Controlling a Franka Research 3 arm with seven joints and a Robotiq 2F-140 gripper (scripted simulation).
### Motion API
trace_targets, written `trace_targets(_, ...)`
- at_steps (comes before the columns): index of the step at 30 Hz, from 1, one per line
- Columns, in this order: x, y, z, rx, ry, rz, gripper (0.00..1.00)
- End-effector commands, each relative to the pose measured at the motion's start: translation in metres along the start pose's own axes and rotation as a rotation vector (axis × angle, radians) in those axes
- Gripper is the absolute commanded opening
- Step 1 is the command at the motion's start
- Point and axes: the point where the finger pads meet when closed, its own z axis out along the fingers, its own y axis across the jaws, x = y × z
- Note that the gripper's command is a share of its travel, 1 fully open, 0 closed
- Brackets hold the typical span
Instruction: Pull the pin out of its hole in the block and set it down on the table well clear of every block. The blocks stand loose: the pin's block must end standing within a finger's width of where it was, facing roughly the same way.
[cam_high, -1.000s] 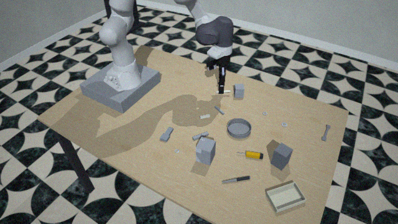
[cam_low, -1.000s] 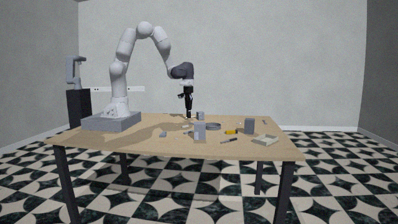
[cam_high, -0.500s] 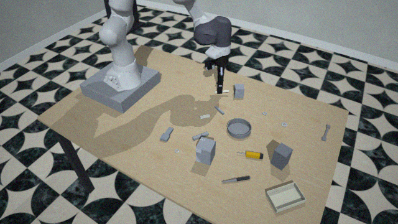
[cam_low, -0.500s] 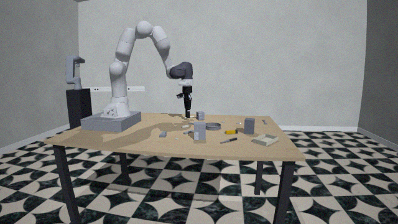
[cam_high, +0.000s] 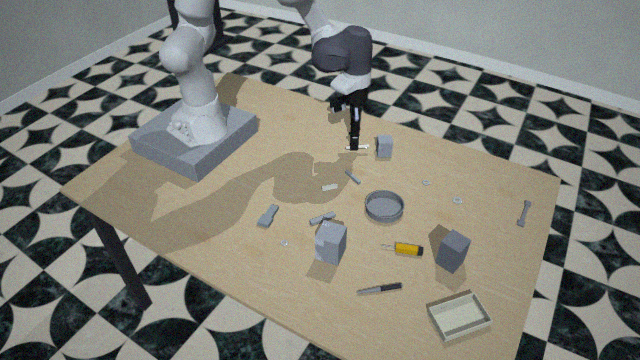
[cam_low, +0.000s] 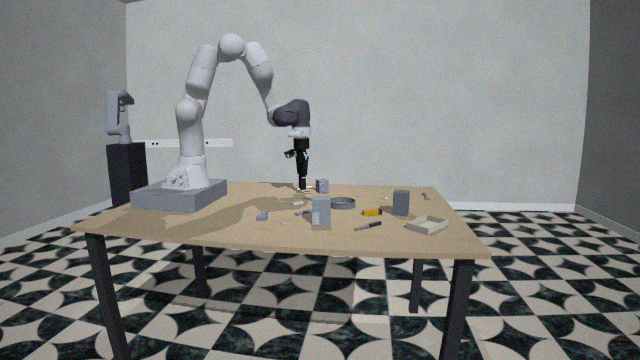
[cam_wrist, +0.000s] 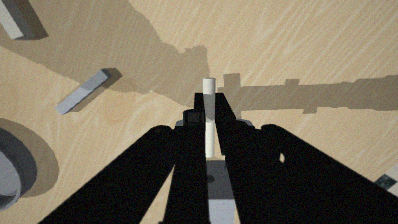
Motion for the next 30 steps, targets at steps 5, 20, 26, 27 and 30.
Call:
trace_targets(5, -0.0009, -0.0005, 0.0002, 0.000, -0.002, -0.009, 0.10)
trace_targets(20, 0.0069, -0.0004, 0.0026, 0.000, 0.005, -0.012, 0.10)
trace_targets(26, 0.0049, -0.0007, 0.0010, 0.001, 0.000, -0.012, 0.10)
trace_targets(27, 0.0049, -0.0007, 0.0010, 0.001, 0.000, -0.012, 0.10)
trace_targets(30, 0.0049, -0.0007, 0.0010, 0.001, 0.000, -0.012, 0.10)
